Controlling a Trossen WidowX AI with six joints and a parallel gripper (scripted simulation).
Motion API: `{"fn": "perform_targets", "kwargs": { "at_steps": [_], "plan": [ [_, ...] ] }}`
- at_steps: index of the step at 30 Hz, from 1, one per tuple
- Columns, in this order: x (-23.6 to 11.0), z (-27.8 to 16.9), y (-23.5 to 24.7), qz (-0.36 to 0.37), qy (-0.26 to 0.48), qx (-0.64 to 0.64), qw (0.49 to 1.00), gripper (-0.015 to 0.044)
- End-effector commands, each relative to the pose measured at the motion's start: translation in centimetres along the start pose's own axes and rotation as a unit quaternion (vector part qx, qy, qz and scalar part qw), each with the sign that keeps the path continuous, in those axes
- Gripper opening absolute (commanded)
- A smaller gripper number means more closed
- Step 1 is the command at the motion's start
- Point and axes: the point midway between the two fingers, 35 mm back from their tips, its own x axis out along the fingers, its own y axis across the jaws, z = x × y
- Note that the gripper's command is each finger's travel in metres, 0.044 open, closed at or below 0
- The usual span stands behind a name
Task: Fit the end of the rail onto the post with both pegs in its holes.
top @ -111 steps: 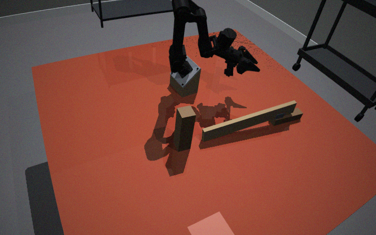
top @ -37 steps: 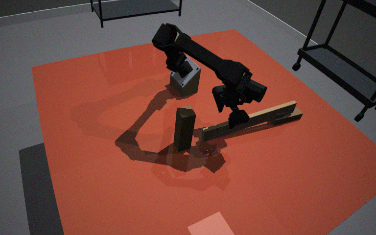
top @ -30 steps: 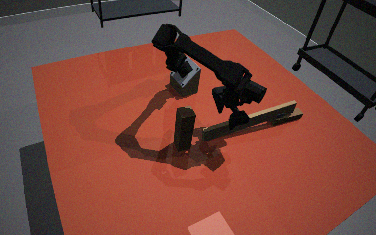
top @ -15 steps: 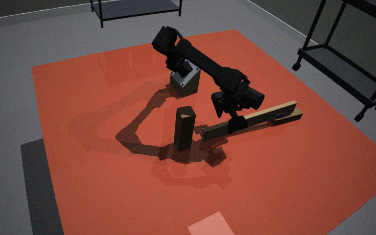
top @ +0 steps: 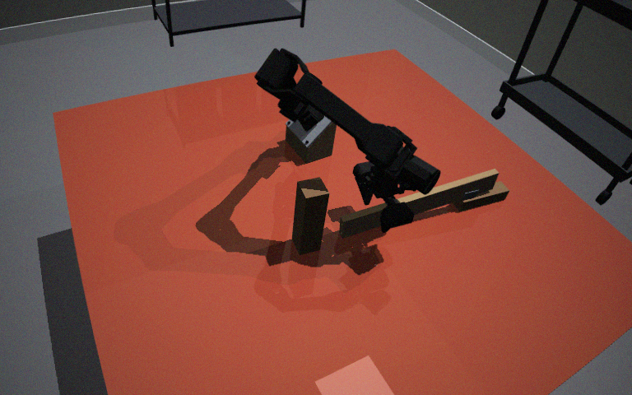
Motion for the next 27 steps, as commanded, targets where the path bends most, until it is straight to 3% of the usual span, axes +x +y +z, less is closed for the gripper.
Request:
{"fn": "perform_targets", "kwargs": {
  "at_steps": [1,10,25,27],
  "plan": [
    [0.8,-0.1,0.2,0.002,0.003,-0.002,1.0,0.044],
    [2.0,-0.2,0.3,0.002,0.003,-0.002,1.0,0.044],
    [2.0,-0.2,0.3,0.002,0.003,-0.002,1.0,0.0046],
    [2.0,-0.2,0.3,0.002,0.003,-0.002,1.0,0.0033]
  ]
}}
